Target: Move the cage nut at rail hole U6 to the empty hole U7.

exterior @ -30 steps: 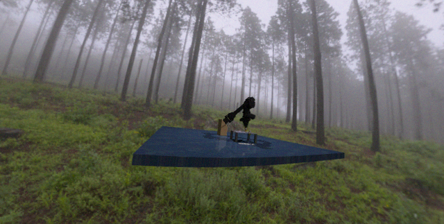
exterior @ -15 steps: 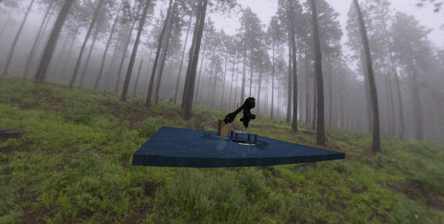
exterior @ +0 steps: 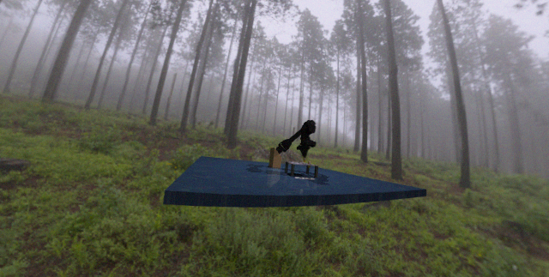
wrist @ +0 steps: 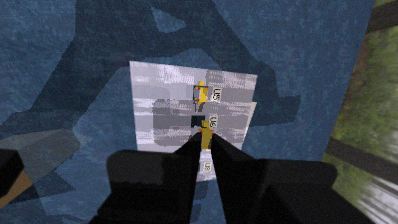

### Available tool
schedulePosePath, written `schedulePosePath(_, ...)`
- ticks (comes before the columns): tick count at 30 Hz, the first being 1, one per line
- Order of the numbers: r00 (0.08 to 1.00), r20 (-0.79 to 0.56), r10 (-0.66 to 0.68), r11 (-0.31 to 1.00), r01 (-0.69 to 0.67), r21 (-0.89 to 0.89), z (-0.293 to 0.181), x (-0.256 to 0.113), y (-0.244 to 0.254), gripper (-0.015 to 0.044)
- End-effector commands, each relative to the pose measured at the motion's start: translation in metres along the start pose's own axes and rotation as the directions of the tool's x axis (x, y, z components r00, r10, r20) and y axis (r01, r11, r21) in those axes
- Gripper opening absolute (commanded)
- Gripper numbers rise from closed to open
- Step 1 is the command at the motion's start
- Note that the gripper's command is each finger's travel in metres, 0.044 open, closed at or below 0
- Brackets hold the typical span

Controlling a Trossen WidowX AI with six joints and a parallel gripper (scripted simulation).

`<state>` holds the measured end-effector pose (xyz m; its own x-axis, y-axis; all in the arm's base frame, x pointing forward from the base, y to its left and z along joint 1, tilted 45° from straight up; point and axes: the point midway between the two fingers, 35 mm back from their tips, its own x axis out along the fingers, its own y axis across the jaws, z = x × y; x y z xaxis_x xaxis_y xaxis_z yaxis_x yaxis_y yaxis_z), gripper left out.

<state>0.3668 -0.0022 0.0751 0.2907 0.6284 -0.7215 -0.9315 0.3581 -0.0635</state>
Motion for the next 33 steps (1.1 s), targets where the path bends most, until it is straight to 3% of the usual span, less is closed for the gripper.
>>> schedulePosePath(1, 1.000, 0.003, 0.001, 1.000, -0.001, -0.004, 0.0006, -0.0010, 0.0000, 0.0027)
schedulePosePath(33, 1.000, 0.001, -0.020, 1.000, 0.020, -0.001, -0.0001, -0.0102, -0.0015, 0.0027)
